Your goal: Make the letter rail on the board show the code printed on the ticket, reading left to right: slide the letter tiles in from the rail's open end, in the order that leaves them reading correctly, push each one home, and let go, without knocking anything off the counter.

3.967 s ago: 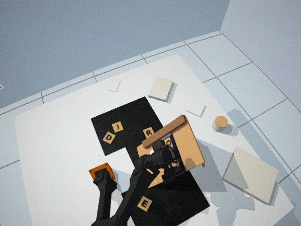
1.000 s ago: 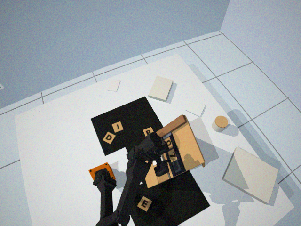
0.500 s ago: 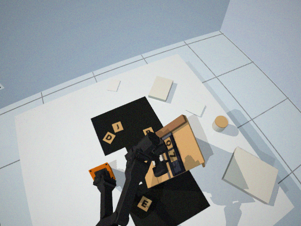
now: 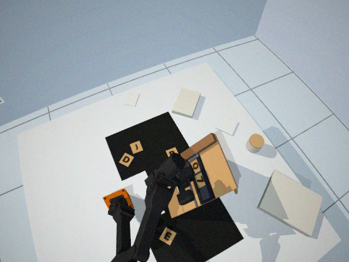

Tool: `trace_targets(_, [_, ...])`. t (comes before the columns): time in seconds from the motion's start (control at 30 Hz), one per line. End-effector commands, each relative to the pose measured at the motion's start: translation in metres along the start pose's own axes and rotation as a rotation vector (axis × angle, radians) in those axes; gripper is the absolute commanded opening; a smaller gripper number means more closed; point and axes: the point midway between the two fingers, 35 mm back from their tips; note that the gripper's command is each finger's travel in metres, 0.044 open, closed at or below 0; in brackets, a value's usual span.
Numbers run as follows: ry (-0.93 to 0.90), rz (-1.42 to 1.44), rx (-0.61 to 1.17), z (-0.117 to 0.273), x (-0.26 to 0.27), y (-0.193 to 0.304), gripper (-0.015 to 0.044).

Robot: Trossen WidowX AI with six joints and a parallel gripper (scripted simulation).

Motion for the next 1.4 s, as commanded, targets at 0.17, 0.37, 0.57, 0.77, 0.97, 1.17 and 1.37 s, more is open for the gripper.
trace_targets(0.17, [0.006,0.015,0.085,-0.005,0.0,-0.007,0.0])
trace_targets(0.37, [0.044,0.035,0.309,-0.015,-0.008,-0.02,0.0])
trace_targets(0.57, [0.12,0.037,0.551,-0.018,-0.027,-0.027,0.0])
trace_targets(0.77, [0.146,0.035,0.612,-0.018,-0.033,-0.028,0.0])
trace_targets(0.97, [0.148,0.035,0.614,-0.019,-0.033,-0.028,0.0])
trace_targets(1.17, [0.152,0.036,0.619,-0.022,-0.033,-0.028,0.0])
trace_targets(1.37, [0.157,0.037,0.624,-0.025,-0.032,-0.028,0.0])
Point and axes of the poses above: the point midway between the two fingers, 35 mm back from their tips, its own z axis back along the fingers, its own x axis across the jaws, y = z × x, and after that the axes turned 11 degrees about -z, right-handed
